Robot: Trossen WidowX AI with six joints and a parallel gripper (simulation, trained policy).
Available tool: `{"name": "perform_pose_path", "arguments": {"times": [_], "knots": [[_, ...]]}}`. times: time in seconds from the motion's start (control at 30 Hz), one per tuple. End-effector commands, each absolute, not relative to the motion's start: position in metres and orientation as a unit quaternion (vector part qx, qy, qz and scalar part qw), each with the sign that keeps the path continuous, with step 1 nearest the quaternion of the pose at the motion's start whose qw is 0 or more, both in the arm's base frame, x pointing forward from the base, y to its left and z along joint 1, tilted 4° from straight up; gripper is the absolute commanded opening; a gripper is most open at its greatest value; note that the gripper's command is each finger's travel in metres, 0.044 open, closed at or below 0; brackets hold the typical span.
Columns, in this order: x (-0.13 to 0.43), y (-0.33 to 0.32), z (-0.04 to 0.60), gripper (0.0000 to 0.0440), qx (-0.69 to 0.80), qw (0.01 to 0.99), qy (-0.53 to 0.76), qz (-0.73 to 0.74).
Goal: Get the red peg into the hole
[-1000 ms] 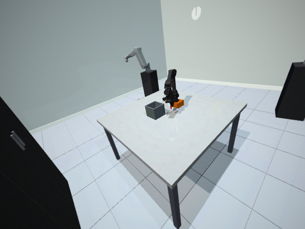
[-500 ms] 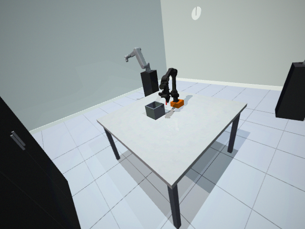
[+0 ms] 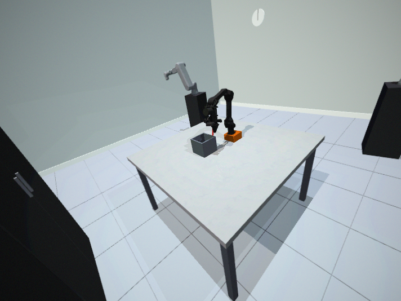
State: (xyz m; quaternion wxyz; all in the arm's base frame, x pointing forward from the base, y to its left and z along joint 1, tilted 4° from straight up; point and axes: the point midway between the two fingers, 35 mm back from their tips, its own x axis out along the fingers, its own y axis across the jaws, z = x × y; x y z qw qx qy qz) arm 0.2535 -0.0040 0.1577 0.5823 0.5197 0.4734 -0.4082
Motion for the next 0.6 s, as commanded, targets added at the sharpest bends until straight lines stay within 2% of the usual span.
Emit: {"name": "perform_pose_path", "arguments": {"times": [0.0, 0.57], "knots": [[0.255, -0.015, 0.159, 0.0000, 0.514, 0.582, 0.473, -0.417], [0.267, -0.054, 0.153, 0.0000, 0.505, 0.572, 0.480, -0.433]]}}
